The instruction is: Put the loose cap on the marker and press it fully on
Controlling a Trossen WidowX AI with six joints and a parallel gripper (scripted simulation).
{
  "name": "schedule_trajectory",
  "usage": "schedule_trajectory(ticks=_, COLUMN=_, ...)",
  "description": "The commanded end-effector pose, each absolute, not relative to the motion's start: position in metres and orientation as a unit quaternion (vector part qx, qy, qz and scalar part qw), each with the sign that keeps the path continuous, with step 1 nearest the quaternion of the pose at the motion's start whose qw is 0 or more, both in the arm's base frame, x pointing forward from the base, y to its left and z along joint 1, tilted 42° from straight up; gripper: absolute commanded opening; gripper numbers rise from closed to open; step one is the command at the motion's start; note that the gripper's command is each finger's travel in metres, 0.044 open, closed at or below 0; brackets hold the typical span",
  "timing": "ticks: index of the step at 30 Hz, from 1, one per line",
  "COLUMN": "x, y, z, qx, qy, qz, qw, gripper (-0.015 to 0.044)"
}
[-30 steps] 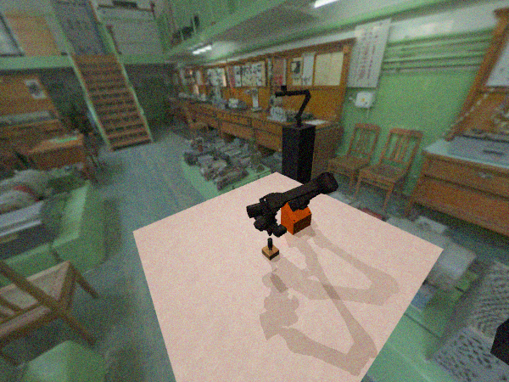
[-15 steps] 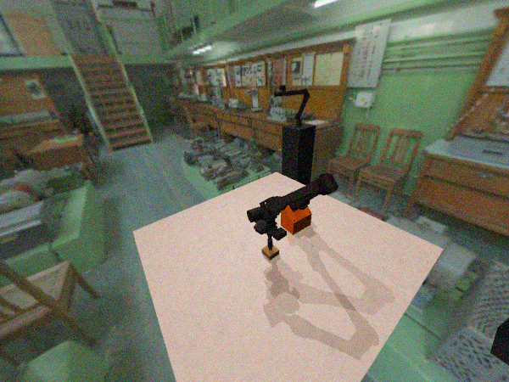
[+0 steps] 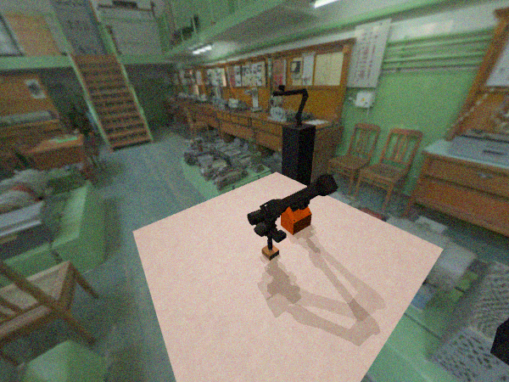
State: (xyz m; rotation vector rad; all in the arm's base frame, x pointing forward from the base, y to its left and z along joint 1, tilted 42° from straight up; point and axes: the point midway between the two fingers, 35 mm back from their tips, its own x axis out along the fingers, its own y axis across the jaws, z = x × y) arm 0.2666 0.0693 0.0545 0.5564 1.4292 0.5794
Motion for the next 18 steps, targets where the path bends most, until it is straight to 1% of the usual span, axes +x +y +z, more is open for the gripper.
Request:
schedule_trajectory(ticks=1, x=0.267, y=0.069, z=0.055, qx=0.247, qy=0.637, qz=0.259, qw=0.683, gripper=0.0)
schedule_trajectory(ticks=3, x=0.268, y=0.062, z=0.061, qx=0.247, qy=0.637, qz=0.257, qw=0.683, gripper=0.0)
schedule_trajectory(ticks=9, x=0.263, y=0.01, z=0.119, qx=0.247, qy=0.638, qz=0.257, qw=0.682, gripper=0.0)
schedule_trajectory(ticks=16, x=0.262, y=0.008, z=0.12, qx=0.247, qy=0.638, qz=0.257, qw=0.682, gripper=0.0)
schedule_trajectory(ticks=18, x=0.262, y=0.008, z=0.12, qx=0.247, qy=0.638, qz=0.257, qw=0.682, gripper=0.0053)
